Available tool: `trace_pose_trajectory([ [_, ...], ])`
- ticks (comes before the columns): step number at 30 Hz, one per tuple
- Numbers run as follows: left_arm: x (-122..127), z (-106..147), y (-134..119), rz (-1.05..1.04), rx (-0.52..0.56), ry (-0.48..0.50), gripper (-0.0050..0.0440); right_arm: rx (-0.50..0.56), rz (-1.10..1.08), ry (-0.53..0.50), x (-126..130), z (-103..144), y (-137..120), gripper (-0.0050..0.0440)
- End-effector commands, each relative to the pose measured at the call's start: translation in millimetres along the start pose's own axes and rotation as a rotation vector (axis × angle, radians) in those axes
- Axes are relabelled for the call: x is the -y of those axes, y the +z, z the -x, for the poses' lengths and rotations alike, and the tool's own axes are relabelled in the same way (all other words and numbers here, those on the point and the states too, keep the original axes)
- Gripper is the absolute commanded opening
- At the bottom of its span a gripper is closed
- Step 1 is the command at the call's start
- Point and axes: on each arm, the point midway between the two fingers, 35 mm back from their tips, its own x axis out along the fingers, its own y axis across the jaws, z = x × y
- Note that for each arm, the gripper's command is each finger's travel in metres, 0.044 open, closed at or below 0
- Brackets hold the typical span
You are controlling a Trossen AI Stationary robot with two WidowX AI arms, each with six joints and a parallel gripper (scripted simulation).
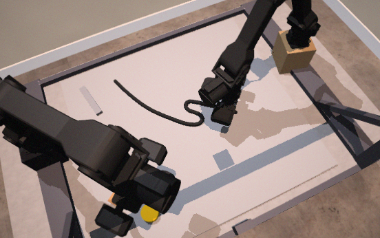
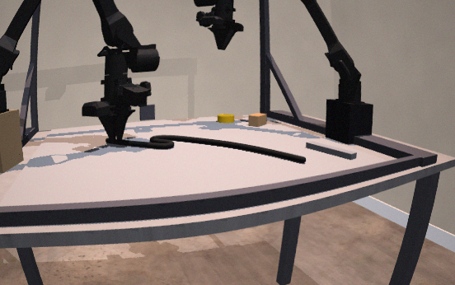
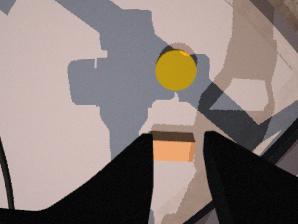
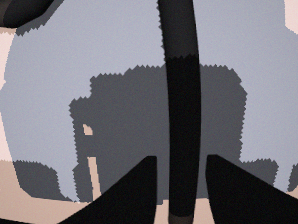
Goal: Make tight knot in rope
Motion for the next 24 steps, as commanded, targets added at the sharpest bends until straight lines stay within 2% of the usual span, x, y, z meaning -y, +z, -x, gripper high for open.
trace_pose_trajectory([
  [1,-0.7,9.9,0.7,-0.004,0.027,0.003,0.0100,0.014,-0.004,0.016,-4.1,3.0,2.8,0.0100],
  [11,-0.7,9.9,0.7,-0.004,0.027,0.003,0.0100,0.014,-0.004,0.016,-4.1,3.0,2.8,0.0100],
  [13,-0.7,9.9,0.7,-0.004,0.027,0.003,0.0100,0.014,-0.004,0.016,-4.1,3.0,2.8,0.0052],
  [24,-0.7,9.9,0.7,-0.004,0.027,0.003,0.0100,0.014,-0.004,0.016,-4.1,3.0,2.8,0.0045],
])
